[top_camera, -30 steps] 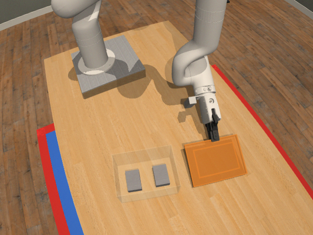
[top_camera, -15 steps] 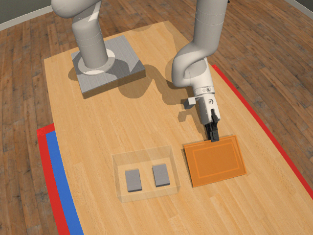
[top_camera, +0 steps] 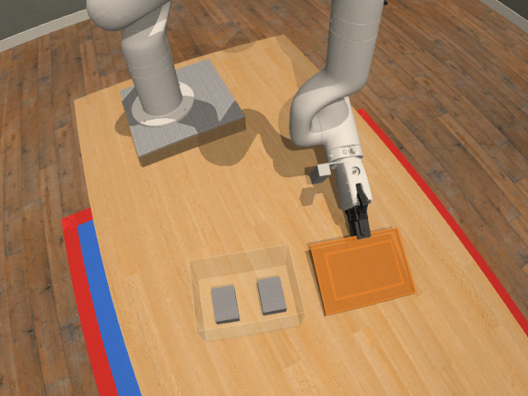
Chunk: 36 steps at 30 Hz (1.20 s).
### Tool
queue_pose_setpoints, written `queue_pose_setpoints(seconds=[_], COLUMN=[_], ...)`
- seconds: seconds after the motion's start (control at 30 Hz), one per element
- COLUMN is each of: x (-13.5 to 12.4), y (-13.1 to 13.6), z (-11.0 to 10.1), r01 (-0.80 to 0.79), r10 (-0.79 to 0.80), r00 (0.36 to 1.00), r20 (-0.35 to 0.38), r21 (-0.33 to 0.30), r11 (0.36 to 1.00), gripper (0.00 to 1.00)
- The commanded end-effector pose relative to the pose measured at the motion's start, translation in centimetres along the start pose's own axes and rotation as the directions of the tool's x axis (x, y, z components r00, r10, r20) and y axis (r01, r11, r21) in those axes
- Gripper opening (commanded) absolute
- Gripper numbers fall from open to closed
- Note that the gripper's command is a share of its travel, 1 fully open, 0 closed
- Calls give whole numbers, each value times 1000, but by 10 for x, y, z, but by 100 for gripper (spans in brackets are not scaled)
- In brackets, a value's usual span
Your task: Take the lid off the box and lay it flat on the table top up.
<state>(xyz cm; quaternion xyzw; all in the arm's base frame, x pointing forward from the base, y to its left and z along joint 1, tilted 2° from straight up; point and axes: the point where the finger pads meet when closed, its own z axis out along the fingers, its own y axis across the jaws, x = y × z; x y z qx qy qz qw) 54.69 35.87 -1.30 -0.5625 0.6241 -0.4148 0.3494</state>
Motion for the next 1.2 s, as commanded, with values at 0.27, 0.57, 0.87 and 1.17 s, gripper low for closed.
queue_pose_setpoints(seconds=[0.27, 0.57, 0.87, 1.17], x=[-1, -1, -1, -1], y=[-3, -5, -6, -8], z=[0, 0, 0, 0], r01=[-1, -1, -1, -1], r10=[1, 1, 1, 1], r00=[1000, 1000, 1000, 1000], r20=[1, 1, 1, 1], r21=[1, 1, 1, 1], r11=[1000, 1000, 1000, 1000], gripper=[36, 40, 44, 48])
